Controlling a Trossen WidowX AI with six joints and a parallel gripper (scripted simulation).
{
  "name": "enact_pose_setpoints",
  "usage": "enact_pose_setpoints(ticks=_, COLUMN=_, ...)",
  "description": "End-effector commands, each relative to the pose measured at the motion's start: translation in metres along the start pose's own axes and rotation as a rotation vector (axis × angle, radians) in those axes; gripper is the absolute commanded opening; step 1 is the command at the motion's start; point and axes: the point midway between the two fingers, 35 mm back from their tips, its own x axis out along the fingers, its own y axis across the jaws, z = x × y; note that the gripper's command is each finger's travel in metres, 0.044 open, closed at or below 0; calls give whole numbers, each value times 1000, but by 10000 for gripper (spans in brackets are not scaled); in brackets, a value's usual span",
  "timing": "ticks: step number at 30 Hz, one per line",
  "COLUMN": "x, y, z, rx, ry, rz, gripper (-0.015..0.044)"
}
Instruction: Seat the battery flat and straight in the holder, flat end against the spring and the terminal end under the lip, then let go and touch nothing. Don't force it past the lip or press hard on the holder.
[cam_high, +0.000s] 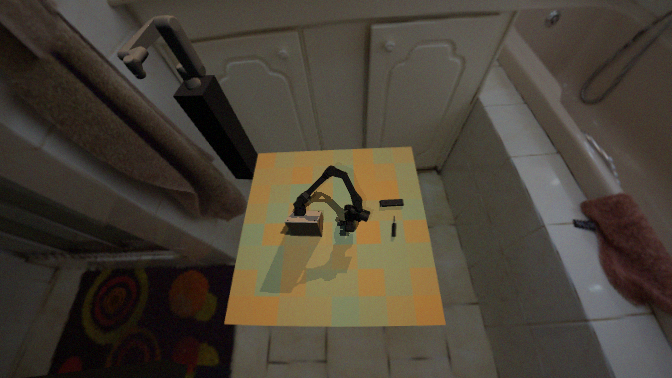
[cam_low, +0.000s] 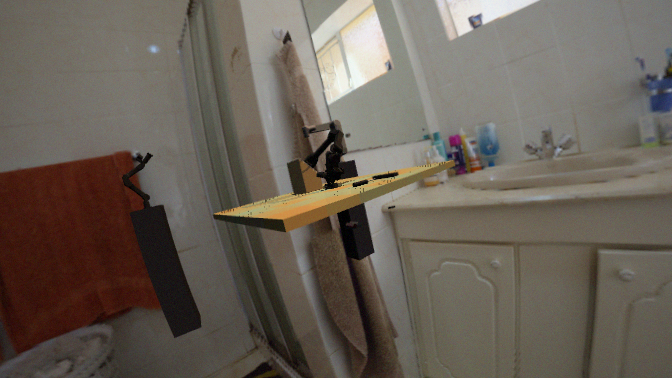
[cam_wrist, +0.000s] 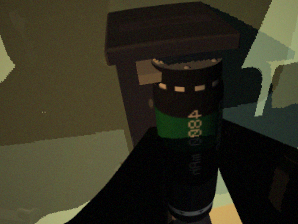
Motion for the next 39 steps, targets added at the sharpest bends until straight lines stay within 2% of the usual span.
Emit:
enact_pose_setpoints(ticks=1, x=1, y=1, z=3, rx=-7, ry=-28, rz=2, gripper=69)
enact_pose_setpoints(ticks=39, x=5, y=4, z=-4, rx=-2, ry=-184, rz=-12, gripper=69)
